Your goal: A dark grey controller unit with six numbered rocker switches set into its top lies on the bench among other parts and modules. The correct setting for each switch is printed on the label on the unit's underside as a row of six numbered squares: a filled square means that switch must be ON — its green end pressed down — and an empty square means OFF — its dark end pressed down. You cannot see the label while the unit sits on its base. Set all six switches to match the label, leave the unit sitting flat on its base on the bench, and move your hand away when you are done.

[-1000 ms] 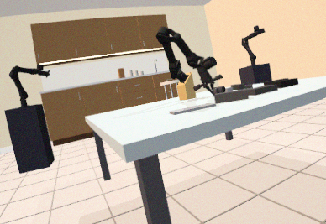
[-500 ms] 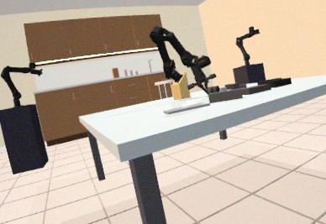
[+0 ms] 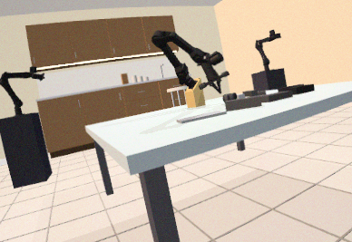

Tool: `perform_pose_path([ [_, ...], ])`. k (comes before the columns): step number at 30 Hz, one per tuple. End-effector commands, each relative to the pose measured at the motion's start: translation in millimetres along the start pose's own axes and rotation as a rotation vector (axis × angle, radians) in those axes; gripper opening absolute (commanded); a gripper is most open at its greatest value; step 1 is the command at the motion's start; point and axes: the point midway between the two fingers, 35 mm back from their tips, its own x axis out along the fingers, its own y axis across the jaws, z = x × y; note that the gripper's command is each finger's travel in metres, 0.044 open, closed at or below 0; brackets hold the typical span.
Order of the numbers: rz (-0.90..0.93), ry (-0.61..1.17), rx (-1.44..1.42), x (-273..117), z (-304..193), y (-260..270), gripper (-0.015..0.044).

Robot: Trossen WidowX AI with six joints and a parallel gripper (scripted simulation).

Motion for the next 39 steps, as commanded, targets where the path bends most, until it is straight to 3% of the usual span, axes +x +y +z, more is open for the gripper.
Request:
perform_pose_path([
  [1,-0.004,-0.003,0.007,1,0,0,0.0000],
  [39,-0.001,0.003,0.018,49,1,14,0.0000],
])
